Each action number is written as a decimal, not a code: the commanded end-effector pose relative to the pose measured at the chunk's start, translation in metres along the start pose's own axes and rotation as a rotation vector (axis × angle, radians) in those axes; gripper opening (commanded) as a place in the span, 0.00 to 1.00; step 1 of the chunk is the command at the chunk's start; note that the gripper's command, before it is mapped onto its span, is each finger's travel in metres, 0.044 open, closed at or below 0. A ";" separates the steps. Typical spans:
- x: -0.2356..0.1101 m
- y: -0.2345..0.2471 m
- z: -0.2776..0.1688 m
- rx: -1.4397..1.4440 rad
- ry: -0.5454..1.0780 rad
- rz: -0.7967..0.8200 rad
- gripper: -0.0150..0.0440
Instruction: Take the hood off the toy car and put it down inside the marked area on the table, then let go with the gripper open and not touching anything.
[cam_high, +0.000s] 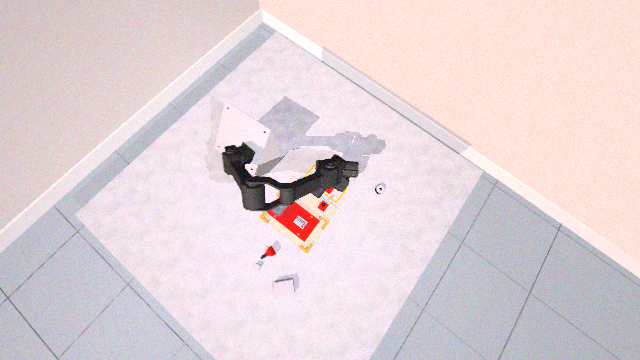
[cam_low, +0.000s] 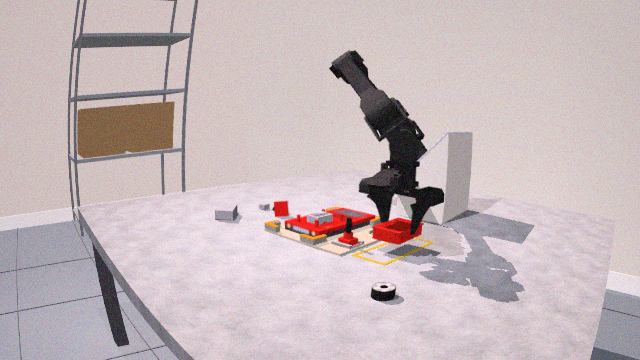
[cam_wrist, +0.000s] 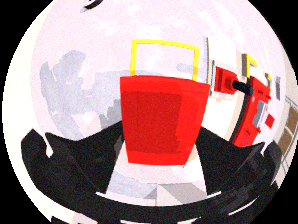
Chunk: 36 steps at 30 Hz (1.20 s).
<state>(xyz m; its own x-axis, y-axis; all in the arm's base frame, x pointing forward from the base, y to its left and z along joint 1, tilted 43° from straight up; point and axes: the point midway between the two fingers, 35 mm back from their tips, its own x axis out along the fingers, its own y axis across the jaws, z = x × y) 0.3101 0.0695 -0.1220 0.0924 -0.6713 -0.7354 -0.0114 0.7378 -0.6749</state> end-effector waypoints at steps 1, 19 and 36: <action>0.002 0.000 0.000 -0.005 -0.003 -0.004 0.25; 0.012 -0.001 -0.001 -0.005 -0.003 -0.005 0.25; 0.021 -0.001 -0.001 -0.005 -0.003 -0.006 0.25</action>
<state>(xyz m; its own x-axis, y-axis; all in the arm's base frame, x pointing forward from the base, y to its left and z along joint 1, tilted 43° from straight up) 0.3111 0.0559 -0.1357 0.0924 -0.6727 -0.7342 -0.0116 0.7365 -0.6763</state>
